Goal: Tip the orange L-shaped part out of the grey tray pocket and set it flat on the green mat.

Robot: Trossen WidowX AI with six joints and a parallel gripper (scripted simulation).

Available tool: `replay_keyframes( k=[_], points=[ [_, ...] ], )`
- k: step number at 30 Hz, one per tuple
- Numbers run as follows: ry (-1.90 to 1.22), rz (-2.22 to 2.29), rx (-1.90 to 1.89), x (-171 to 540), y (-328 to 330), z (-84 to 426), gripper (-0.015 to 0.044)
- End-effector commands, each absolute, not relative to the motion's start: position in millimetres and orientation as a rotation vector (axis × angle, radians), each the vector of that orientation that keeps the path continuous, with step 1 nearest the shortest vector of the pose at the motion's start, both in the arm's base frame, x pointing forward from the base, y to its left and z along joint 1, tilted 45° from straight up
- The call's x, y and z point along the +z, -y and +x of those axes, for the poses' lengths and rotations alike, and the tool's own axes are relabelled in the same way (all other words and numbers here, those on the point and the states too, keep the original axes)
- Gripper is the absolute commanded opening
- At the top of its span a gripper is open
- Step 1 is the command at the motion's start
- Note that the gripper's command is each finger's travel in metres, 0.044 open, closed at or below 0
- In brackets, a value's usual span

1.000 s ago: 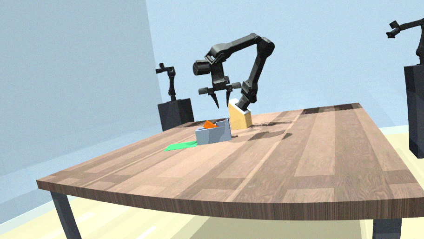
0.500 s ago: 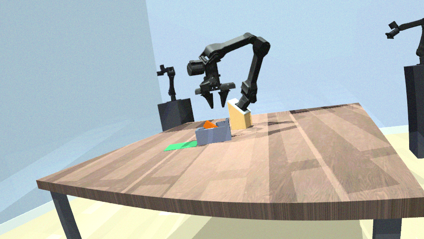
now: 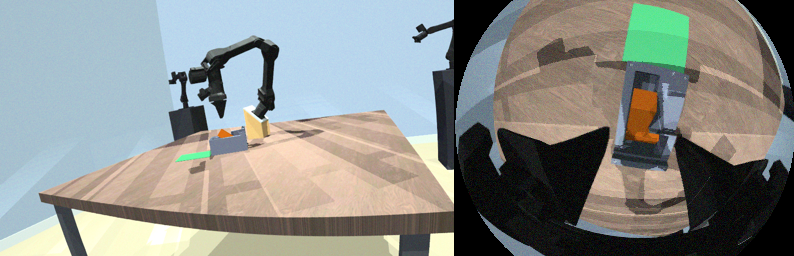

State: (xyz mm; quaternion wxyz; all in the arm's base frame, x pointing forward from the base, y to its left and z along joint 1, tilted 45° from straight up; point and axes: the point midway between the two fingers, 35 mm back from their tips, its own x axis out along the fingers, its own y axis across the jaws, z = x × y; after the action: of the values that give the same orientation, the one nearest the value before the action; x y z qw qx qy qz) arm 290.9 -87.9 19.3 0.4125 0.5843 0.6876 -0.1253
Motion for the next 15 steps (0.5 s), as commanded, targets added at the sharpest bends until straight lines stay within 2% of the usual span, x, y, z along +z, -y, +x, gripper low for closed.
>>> replay_keyframes(
  k=[1, 15],
  points=[
    [-1.738, 1.497, -0.356, 15, 87, 292, 0.028],
    [-1.737, 1.497, -0.355, -8, 64, 293, 0.028]
  ],
)
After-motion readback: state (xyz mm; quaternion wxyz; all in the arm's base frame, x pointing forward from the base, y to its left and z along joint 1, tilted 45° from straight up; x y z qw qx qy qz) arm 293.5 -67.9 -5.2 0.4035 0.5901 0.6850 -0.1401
